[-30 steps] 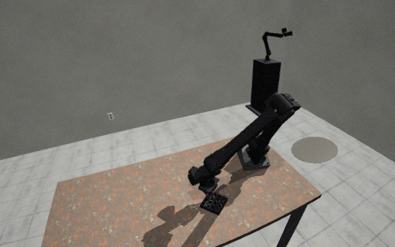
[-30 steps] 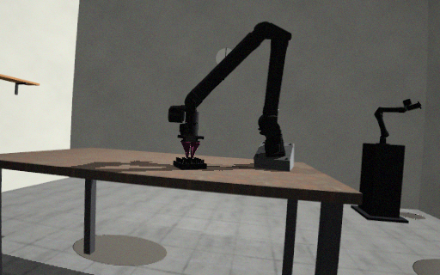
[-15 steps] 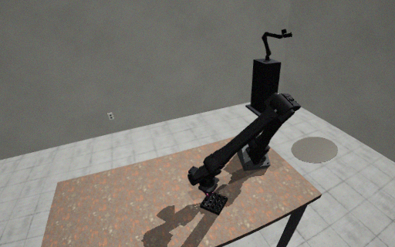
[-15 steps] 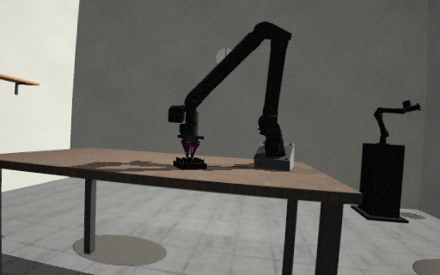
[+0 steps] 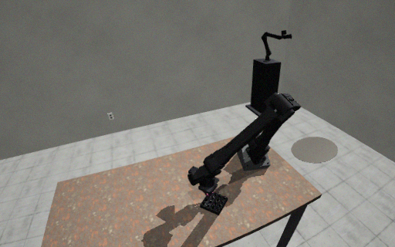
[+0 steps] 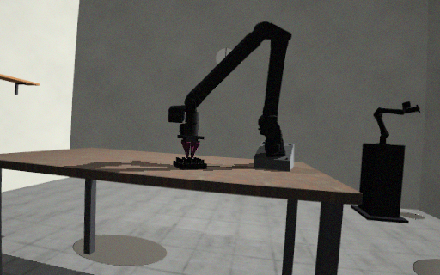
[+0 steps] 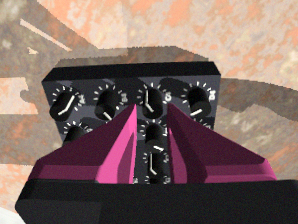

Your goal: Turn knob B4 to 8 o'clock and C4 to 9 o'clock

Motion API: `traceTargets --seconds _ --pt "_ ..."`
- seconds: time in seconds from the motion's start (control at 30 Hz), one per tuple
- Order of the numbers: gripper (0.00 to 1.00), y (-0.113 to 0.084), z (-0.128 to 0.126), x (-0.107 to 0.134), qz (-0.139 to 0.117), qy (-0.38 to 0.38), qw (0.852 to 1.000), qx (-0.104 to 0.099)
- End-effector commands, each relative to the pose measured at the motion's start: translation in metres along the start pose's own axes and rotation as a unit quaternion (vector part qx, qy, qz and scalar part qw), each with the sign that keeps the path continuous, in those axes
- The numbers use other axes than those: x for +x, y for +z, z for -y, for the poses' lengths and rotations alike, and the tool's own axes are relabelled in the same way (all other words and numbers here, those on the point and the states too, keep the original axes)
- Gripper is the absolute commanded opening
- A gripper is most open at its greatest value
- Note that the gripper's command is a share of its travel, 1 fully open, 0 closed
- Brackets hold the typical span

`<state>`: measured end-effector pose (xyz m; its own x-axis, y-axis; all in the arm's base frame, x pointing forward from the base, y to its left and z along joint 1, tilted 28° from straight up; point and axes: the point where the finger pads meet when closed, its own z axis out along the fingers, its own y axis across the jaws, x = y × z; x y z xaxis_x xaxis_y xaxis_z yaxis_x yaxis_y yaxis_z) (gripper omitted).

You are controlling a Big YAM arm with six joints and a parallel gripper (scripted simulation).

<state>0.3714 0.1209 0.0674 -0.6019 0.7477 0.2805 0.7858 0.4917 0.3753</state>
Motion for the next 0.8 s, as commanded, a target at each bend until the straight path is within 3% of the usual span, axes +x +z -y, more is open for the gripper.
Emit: traceTargets --seconds 0.0,0.3,0.33,0.77 --pt "0.19 0.0062 0.0030 0.0003 -0.001 0.003 1.000 0.005" --pt "0.19 0.0062 0.0030 0.0003 -0.001 0.003 1.000 0.005" --pt "0.08 0.0062 0.0030 0.0003 -0.001 0.003 1.000 0.005" --pt "0.08 0.0061 0.0032 0.0004 -0.001 0.003 1.000 0.005"
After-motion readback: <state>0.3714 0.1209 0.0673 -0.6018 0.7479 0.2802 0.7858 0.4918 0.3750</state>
